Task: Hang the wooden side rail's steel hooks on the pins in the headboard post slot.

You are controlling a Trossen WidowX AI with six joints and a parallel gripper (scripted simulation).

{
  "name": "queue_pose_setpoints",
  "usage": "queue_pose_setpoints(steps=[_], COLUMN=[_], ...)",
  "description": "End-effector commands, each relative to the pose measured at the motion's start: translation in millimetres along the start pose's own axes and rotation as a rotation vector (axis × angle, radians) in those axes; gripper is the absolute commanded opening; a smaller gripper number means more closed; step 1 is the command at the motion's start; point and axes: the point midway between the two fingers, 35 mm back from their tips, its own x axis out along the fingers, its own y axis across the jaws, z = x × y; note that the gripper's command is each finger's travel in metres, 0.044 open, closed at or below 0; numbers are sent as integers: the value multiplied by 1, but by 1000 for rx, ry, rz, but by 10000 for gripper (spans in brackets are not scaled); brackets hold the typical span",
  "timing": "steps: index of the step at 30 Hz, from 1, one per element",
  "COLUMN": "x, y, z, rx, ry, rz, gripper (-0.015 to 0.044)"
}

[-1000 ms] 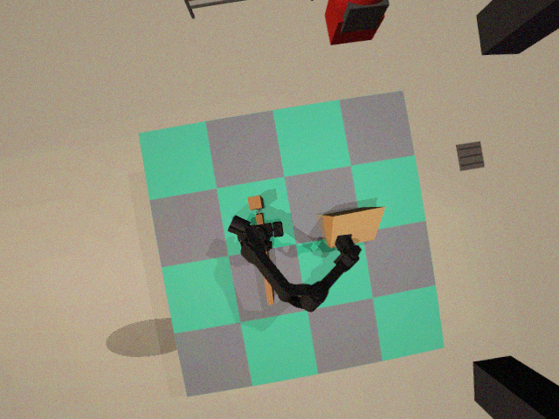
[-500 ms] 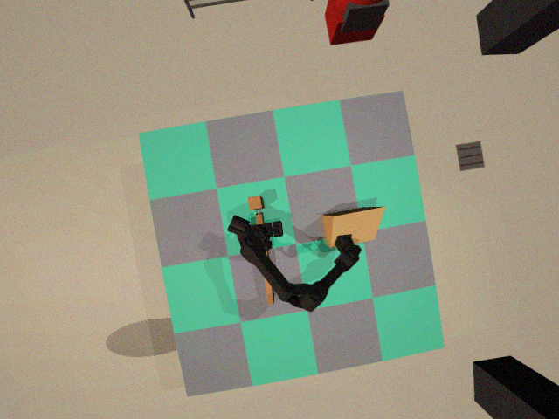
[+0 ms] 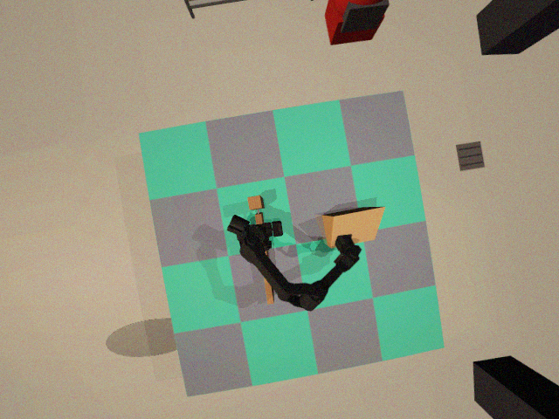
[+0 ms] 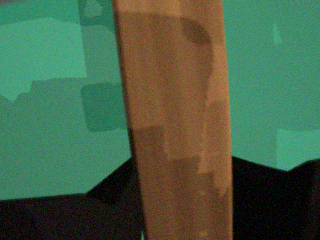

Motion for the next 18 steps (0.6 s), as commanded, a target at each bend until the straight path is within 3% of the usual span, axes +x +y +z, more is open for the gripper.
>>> queue_pose_setpoints(steps=[1, 18], x=[-6, -6], y=[-4, -3], z=[-4, -6], rx=[0, 0], ry=[9, 9], rz=[-16, -16], gripper=[0, 0])
